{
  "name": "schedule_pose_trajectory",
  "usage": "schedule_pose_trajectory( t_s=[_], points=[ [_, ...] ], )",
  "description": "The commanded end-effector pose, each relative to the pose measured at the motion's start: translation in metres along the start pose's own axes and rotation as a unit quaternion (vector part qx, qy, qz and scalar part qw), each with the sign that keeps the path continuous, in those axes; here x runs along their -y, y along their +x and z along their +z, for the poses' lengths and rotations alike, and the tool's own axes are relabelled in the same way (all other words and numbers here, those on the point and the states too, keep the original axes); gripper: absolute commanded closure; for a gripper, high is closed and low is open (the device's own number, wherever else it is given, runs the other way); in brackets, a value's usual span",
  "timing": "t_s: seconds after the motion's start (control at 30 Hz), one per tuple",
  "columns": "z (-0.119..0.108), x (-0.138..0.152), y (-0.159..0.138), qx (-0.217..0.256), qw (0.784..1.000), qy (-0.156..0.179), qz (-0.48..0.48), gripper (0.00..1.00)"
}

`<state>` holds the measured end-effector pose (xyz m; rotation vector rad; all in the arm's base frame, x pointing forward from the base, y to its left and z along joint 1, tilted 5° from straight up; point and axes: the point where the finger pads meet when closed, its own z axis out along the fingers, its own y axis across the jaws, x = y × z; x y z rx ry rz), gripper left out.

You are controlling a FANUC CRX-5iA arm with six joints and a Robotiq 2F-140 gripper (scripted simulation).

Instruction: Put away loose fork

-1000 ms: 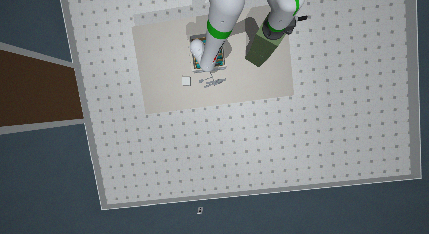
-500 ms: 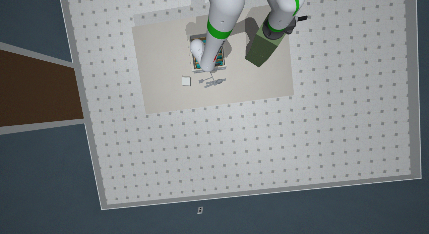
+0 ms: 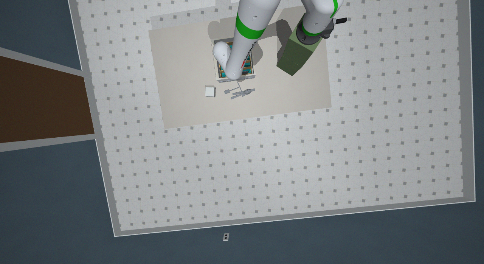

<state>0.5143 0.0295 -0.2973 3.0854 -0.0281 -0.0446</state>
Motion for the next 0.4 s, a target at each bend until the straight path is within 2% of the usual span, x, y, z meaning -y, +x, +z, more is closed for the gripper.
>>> schedule_pose_trajectory(
  t_s=[0.0, 0.23, 0.37],
  points=[
    [-0.015, 0.0, -0.001, 0.0, 1.0, 0.0, 0.0, 0.86],
    [-0.054, 0.0, -0.005, 0.0, 1.0, 0.0, 0.0, 0.86],
    [-0.054, 0.0, -0.005, 0.0, 1.0, 0.0, 0.0, 0.86]
  ],
)
